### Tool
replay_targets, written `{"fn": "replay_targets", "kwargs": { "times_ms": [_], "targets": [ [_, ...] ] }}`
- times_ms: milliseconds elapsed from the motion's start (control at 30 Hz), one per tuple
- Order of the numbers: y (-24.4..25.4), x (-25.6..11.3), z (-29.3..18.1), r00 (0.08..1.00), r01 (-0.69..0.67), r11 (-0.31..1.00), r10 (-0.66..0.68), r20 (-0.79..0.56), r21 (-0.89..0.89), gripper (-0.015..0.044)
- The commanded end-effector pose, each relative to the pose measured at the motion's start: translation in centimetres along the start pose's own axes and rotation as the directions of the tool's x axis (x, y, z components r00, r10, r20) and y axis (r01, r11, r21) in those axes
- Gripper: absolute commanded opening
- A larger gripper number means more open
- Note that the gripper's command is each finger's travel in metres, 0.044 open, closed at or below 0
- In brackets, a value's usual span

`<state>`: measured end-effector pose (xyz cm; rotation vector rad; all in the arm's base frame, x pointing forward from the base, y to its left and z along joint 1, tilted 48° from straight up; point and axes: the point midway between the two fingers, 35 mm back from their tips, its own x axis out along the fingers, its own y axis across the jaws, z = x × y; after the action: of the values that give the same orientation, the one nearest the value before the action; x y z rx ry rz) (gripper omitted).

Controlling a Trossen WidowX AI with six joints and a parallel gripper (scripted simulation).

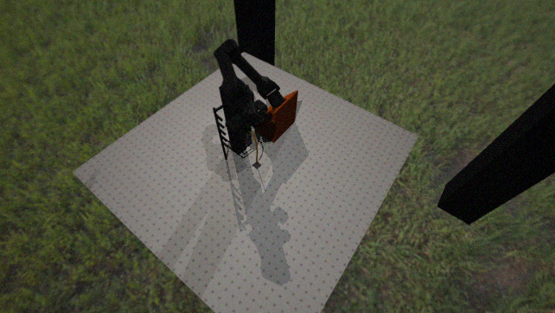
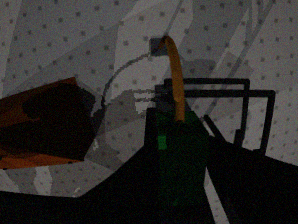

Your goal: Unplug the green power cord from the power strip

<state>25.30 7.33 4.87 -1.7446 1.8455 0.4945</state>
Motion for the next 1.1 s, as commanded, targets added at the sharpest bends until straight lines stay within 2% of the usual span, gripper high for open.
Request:
{"fn": "replay_targets", "kwargs": {
  "times_ms": [0,200,600,767,900,1067],
  "targets": [
    [-0.3,-1.3,3.4,0.996,0.014,1.0,-0.016,0.09,0.025,0.0],
    [-0.2,-1.6,4.4,0.996,0.014,1.0,-0.016,0.09,0.025,0.0],
    [0.0,-1.2,3.9,0.996,0.016,1.0,-0.017,0.087,0.023,0.0315],
    [-0.2,-2.1,6.5,0.996,0.016,1.0,-0.018,0.09,0.023,0.044],
    [-0.1,-3.0,9.6,0.996,0.016,1.0,-0.018,0.091,0.024,0.044],
    [-0.1,-3.0,9.8,0.996,0.016,1.0,-0.018,0.091,0.024,0.044]
  ]
}}
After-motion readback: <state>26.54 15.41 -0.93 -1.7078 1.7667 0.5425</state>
